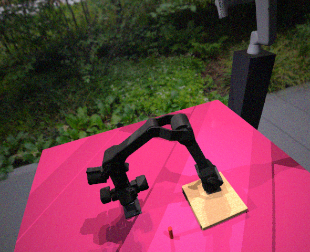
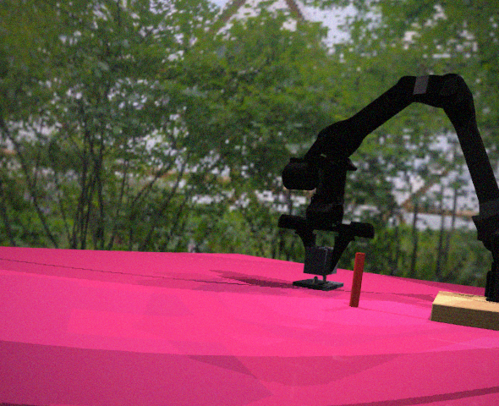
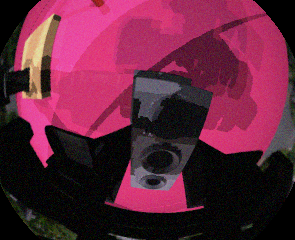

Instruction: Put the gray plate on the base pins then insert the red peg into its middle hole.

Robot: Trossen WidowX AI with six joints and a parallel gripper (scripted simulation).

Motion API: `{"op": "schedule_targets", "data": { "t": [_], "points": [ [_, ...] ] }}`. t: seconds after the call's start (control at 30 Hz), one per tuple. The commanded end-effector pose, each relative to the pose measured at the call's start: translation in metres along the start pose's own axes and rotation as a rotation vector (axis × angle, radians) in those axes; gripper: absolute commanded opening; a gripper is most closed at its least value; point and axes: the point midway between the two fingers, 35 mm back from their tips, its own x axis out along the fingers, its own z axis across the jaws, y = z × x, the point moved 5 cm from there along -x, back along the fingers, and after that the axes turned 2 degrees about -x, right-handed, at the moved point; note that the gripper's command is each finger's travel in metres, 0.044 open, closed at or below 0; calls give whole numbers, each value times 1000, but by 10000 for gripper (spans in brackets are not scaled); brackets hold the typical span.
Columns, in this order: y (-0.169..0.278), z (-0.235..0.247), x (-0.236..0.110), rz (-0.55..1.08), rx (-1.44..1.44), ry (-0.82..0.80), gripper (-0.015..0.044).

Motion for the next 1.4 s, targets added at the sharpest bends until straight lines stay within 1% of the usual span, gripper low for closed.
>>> {"op": "schedule_targets", "data": {
  "t": [0.0,0.13,0.17,0.37,0.93,1.1,1.17,1.37],
  "points": [
    [0,0,9,-1,-4,-2,0],
    [0,0,13,-1,-4,-2,0],
    [0,0,8,0,0,-2,0],
    [0,0,8,0,0,-2,0],
    [0,0,8,0,0,-2,440],
    [0,0,8,0,0,-2,440],
    [0,-2,-1,0,0,-1,440],
    [1,-4,-88,-1,-3,-2,440]
  ]
}}
